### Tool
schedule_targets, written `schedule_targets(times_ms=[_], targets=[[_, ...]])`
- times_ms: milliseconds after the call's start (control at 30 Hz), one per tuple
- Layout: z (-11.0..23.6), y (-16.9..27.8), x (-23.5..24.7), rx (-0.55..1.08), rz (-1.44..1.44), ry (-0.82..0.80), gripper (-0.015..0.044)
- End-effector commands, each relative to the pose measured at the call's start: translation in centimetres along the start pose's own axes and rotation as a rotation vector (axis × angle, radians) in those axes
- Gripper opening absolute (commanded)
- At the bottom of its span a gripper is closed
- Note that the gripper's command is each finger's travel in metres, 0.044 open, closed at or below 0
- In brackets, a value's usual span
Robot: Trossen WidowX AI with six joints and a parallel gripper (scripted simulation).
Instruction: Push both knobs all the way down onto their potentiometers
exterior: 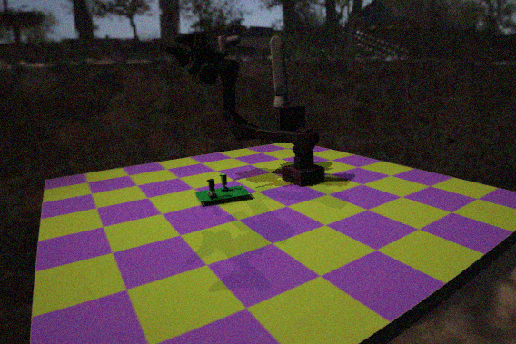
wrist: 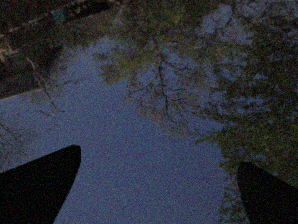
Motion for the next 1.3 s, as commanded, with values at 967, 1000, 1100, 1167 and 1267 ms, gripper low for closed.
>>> schedule_targets(times_ms=[967, 1000, 1100, 1167, 1267], targets=[[5.8, 8.7, -12.8, 0.416, 0.502, 0.002, 0.0000], [6.0, 8.7, -13.0, 0.426, 0.515, 0.001, 0.0000], [6.3, 8.8, -13.7, 0.460, 0.538, -0.001, 0.0000], [6.7, 8.9, -14.5, 0.502, 0.559, -0.002, 0.0000], [7.7, 9.3, -16.0, 0.556, 0.633, -0.009, 0.0000]])
Point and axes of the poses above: the point midway between the two fingers, 35 mm back from their tips, its own z axis back along the fingers, its own x axis across the jaws, y = z × x, the point moved 7 cm from there along z, back along the fingers, and after that the axes turned 6 degrees about -z, right-handed, at the moved point
